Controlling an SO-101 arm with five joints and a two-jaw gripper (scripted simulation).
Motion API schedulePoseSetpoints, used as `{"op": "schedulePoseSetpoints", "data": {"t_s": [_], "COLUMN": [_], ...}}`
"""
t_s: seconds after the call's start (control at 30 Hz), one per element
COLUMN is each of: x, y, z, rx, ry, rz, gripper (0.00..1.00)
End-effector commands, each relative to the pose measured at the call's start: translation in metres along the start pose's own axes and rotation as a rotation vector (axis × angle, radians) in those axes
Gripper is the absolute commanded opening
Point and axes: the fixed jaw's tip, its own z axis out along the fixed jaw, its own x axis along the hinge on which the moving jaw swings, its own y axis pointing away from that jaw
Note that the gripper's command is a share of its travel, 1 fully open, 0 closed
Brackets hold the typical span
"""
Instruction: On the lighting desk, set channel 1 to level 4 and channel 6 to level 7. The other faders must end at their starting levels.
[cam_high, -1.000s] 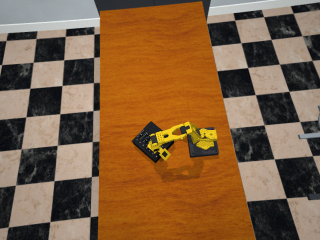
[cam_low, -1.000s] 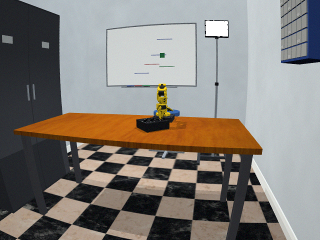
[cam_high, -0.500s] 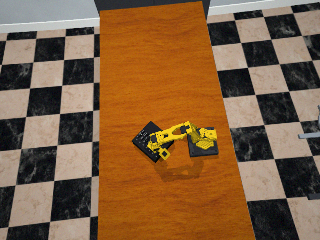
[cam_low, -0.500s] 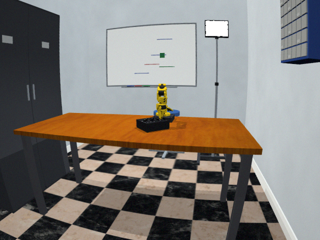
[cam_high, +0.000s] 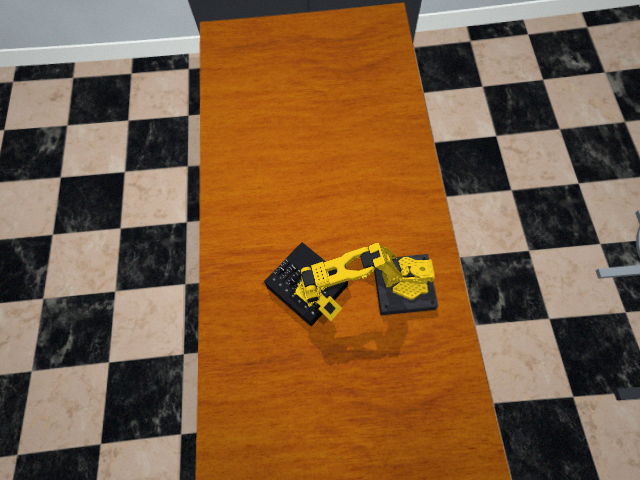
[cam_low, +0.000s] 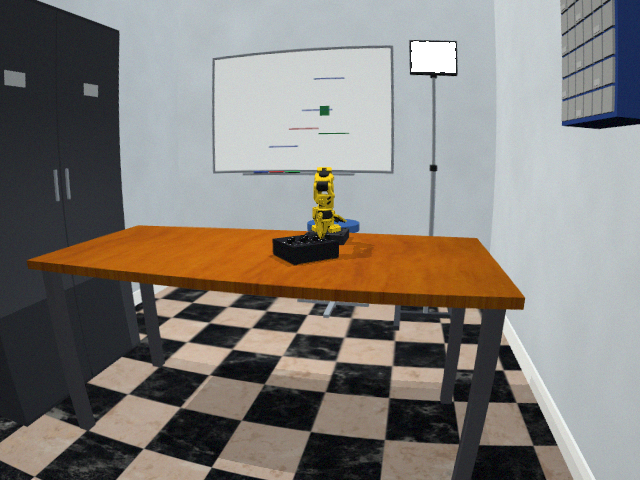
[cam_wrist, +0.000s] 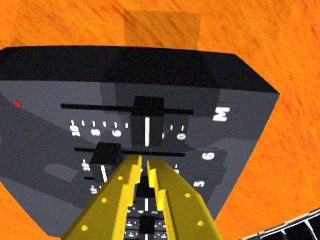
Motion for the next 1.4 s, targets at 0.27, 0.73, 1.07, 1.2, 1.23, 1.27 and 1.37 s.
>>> {"op": "schedulePoseSetpoints", "data": {"t_s": [0.27,0.73,1.07,1.2,1.23,1.27,1.37], "x": [0.0018,0.0018,0.0018,0.0018,0.0017,0.0017,0.0017], "y": [0.0041,0.0009,-0.0029,-0.0039,-0.004,-0.0041,-0.0042], "z": [-0.0001,-0.0002,-0.0002,-0.0002,-0.0002,-0.0002,-0.0002], "rx": [-0.001,-0.001,-0.001,-0.001,-0.001,-0.001,-0.001], "ry": [-0.001,-0.001,-0.001,-0.001,-0.001,-0.001,-0.001], "rz": [0.008,0.008,0.008,0.008,0.008,0.008,0.008], "gripper": [0.0,0.0,0.0,0.0,0.0,0.0,0.0]}}
